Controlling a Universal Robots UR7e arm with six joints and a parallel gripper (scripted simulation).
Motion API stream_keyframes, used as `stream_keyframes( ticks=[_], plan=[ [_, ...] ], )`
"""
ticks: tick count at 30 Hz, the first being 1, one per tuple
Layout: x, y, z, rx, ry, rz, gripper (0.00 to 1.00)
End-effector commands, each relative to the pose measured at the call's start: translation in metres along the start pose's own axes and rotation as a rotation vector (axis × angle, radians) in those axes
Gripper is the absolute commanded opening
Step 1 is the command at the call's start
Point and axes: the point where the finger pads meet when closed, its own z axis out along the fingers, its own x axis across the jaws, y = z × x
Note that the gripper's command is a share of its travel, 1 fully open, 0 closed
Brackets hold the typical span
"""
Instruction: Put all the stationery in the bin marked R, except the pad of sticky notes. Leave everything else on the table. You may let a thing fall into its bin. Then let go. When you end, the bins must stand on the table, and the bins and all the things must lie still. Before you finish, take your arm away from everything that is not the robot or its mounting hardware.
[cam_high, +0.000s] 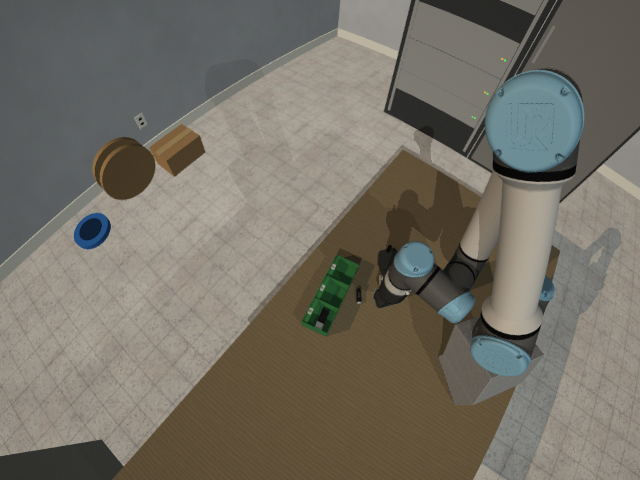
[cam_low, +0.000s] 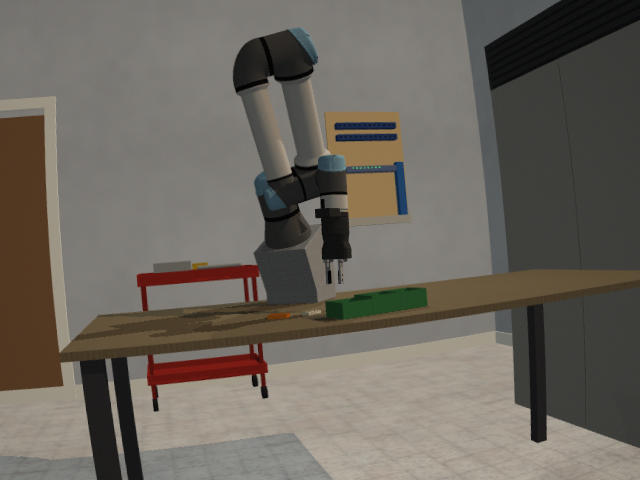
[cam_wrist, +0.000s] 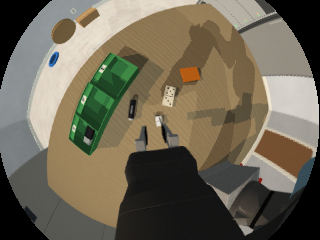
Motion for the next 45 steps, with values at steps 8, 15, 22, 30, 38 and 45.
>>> stream_keyframes(
  ticks=[8,15,22,30,38,45],
  plan=[
    [0.0459,0.0013,0.0007,0.003,-0.001,-0.157,0.62],
    [0.0459,0.0013,0.0007,0.003,-0.001,-0.157,0.62],
    [0.0461,0.0015,0.0009,-0.002,-0.001,0.157,0.62],
    [0.0461,0.0015,0.0009,-0.002,-0.001,0.157,0.62],
    [0.0461,0.0015,0.0009,-0.002,-0.001,0.157,0.62],
    [0.0461,0.0015,0.0009,-0.002,-0.001,0.157,0.62]
  ],
)
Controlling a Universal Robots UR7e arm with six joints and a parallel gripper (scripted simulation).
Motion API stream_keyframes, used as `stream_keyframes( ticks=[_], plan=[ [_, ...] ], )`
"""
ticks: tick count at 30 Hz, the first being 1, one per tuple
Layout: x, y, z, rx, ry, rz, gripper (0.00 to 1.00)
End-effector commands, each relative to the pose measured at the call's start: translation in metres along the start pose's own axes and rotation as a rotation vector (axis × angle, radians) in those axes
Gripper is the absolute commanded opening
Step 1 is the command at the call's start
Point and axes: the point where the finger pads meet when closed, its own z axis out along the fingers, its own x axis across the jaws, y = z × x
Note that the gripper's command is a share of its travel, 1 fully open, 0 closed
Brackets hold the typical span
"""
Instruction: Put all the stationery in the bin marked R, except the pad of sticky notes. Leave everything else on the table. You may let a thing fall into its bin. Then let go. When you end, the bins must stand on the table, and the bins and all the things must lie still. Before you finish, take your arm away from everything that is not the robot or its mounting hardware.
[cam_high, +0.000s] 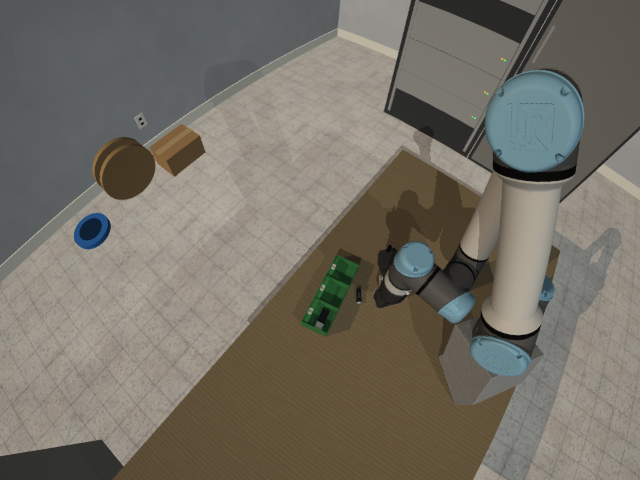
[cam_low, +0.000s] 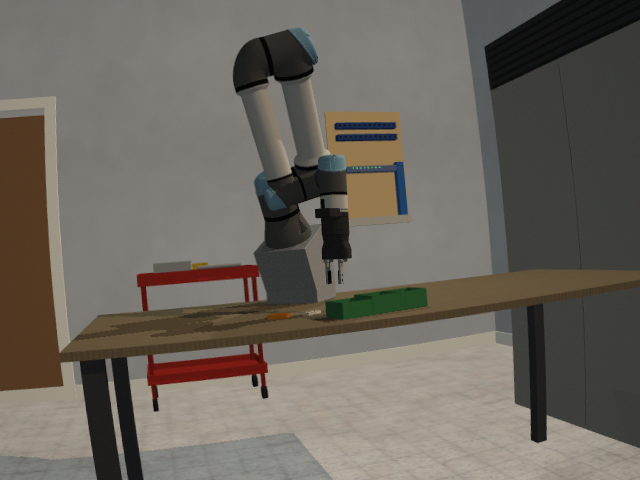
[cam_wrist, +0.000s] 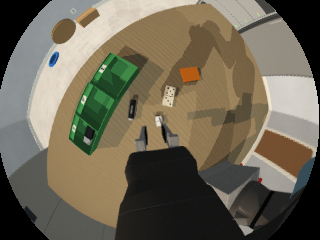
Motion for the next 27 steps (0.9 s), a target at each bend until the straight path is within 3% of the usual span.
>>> stream_keyframes(
  ticks=[1,6,7,9,11,27],
  plan=[
    [0.046,0.002,0.001,-0.002,-0.001,0.157,0.62],
    [0.046,0.002,0.001,-0.002,-0.001,0.157,0.62],
    [0.008,-0.001,0.0,0.0,-0.001,0.05,0.62],
    [-0.004,-0.003,0.0,0.001,-0.001,-0.05,0.62],
    [-0.004,-0.003,0.0,0.001,-0.002,-0.15,0.62],
    [-0.009,-0.005,0.0,0.001,-0.003,-0.333,0.62]
  ],
)
